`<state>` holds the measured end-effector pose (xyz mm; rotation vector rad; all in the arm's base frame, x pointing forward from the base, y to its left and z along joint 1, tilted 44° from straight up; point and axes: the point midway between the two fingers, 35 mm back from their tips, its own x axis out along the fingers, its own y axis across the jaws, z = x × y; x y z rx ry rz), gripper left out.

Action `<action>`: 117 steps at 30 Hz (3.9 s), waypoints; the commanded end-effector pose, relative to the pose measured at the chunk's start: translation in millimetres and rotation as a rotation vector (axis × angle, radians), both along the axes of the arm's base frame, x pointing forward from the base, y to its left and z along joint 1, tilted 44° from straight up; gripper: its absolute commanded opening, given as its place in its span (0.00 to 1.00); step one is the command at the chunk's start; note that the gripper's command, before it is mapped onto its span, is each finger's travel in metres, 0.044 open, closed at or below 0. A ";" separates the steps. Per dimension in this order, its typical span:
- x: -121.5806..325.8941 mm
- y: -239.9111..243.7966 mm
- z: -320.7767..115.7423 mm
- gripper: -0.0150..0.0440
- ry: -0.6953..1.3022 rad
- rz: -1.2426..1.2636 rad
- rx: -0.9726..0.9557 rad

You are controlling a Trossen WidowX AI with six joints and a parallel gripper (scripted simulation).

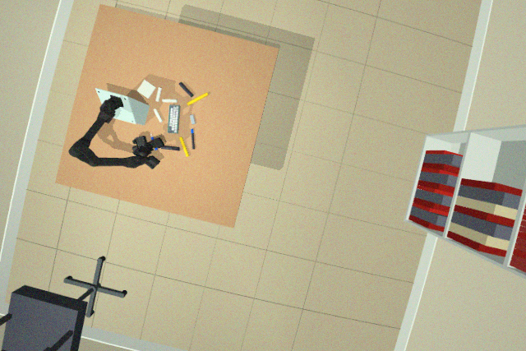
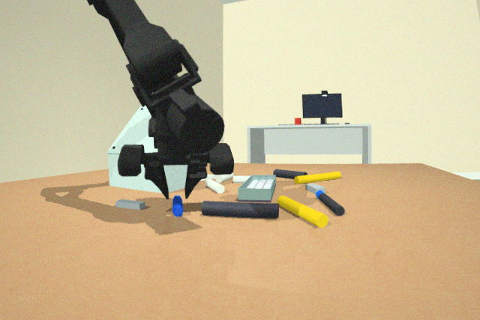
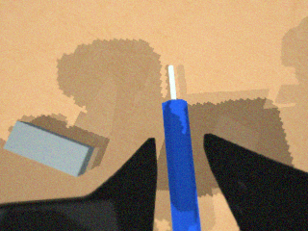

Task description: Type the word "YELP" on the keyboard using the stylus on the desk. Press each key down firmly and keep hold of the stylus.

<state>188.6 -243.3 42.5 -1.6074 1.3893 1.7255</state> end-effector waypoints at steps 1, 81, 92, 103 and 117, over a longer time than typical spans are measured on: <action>-0.3 -2.2 -3.9 0.51 0.004 0.001 0.005; 38.2 72.9 -8.4 0.25 -0.179 -0.775 -0.083; 50.5 96.9 -21.8 0.25 -0.202 -1.076 -0.131; 60.2 117.2 -33.4 0.25 -0.220 -1.387 -0.223; 69.2 143.7 -47.4 0.25 -0.227 -1.778 -0.388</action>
